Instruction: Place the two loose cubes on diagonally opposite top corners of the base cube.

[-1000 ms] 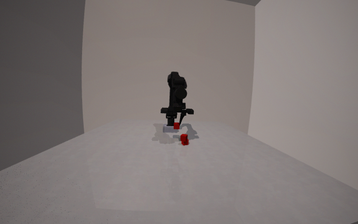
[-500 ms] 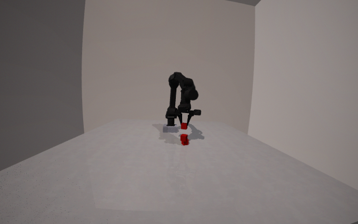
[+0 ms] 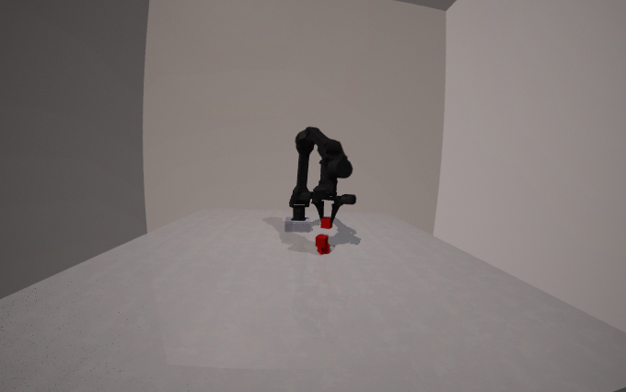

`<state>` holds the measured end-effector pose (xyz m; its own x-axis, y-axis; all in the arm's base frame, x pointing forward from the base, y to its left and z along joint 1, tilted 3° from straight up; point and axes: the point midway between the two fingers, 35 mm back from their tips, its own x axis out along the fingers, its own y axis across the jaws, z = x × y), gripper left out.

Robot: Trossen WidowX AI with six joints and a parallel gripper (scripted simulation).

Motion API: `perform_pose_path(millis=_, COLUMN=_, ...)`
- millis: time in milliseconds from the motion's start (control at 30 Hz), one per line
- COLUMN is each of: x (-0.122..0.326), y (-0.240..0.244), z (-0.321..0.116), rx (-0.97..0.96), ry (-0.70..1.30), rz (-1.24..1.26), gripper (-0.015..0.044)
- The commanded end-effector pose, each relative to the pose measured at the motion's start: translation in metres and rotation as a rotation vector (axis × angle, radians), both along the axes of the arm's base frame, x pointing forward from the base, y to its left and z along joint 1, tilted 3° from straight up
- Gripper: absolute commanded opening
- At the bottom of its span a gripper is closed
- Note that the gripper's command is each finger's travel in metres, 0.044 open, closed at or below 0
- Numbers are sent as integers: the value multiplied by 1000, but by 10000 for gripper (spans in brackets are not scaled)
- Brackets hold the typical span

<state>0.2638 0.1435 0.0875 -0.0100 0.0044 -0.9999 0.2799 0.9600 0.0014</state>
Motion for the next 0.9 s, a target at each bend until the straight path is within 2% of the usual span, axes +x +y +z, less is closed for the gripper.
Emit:
perform_pose_path(millis=0, x=-3, y=-2, z=-16, rx=2, ry=20, rz=-20, gripper=105)
perform_pose_path(millis=567, x=-4, y=-3, z=-25, rx=4, ry=22, rz=-27, gripper=105)
perform_pose_path(millis=867, x=-3, y=-2, z=-45, rx=-4, ry=14, rz=-4, gripper=105)
